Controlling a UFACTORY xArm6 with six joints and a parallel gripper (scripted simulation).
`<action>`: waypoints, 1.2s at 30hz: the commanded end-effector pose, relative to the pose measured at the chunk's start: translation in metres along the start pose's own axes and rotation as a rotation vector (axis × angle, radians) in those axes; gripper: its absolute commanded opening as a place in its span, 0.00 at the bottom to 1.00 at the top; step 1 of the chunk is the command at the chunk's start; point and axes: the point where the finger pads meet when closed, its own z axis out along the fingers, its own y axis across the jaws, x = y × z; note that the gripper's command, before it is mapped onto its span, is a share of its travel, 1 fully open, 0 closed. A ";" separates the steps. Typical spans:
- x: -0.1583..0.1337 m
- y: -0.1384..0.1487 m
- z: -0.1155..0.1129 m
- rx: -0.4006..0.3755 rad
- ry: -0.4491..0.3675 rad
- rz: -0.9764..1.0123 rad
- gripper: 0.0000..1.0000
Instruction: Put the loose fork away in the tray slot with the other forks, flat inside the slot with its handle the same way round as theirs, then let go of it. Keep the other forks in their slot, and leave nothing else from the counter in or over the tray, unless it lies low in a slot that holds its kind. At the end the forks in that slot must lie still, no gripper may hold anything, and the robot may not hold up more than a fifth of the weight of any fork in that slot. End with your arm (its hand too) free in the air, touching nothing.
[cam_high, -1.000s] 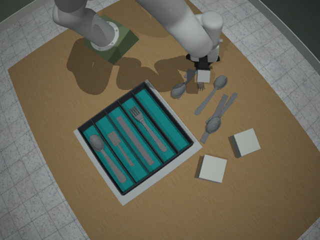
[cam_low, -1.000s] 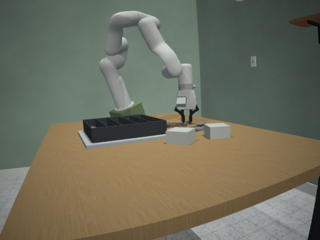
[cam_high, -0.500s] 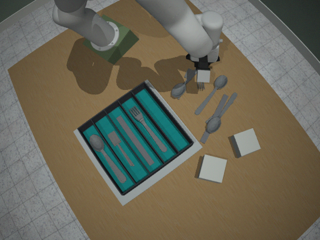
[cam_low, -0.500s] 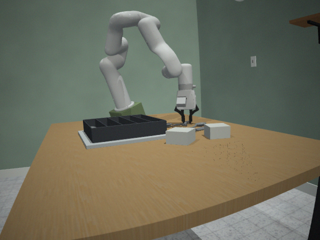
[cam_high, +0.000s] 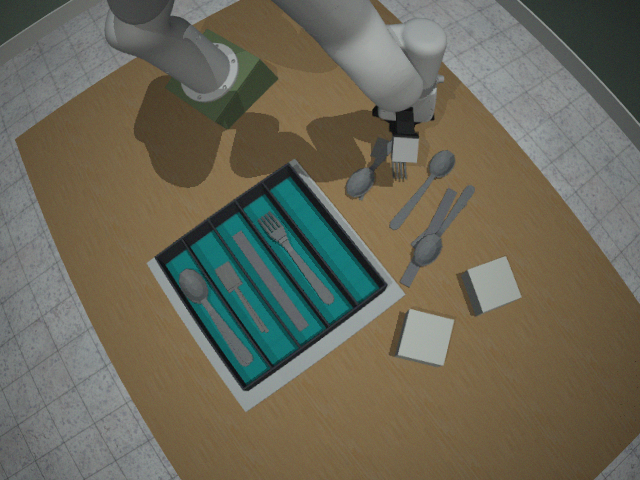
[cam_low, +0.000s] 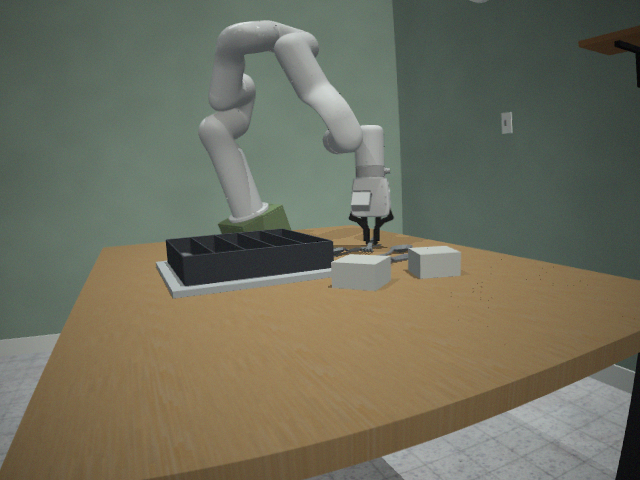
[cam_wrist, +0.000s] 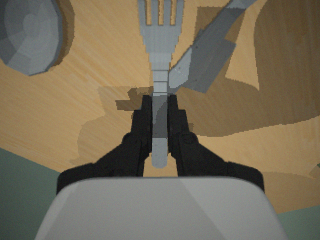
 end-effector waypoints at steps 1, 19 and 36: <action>0.000 -0.004 -0.009 0.010 0.001 0.001 0.05; 0.000 -0.003 -0.070 0.010 0.001 0.001 0.05; 0.000 -0.003 -0.125 0.010 0.001 0.001 0.05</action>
